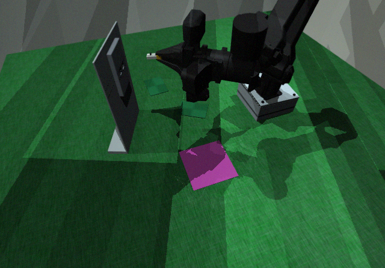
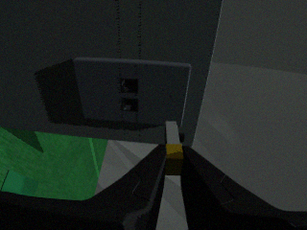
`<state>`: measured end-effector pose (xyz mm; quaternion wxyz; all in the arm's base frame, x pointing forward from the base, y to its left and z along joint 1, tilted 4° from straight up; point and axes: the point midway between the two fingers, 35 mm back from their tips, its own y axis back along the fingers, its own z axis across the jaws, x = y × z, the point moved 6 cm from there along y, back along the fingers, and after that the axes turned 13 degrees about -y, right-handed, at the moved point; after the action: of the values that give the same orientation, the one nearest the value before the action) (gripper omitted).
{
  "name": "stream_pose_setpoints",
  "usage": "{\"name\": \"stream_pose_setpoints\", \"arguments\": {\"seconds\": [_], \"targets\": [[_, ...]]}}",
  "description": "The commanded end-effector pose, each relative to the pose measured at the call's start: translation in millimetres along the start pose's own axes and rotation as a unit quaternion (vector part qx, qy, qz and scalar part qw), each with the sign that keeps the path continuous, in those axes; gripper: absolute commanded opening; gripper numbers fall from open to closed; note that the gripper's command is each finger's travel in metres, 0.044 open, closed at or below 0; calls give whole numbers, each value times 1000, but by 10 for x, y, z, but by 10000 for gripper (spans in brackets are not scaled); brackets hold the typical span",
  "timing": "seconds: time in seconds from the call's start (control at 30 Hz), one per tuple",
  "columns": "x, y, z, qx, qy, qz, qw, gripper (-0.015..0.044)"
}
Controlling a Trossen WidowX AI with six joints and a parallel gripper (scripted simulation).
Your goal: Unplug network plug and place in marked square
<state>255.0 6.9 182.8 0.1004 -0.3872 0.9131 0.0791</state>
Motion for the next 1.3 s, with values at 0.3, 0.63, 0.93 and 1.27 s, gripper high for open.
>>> {"name": "stream_pose_setpoints", "arguments": {"seconds": [0.3, 0.63, 0.93, 1.27], "targets": [[-47, 33, -63, -25, 22, -33, 999, 0], [-160, 58, 196, -114, 103, -126, 980, 0], [-207, 140, 441, -203, 163, -203, 944, 0], [-198, 295, 694, -307, 210, -280, 885, 0]]}}
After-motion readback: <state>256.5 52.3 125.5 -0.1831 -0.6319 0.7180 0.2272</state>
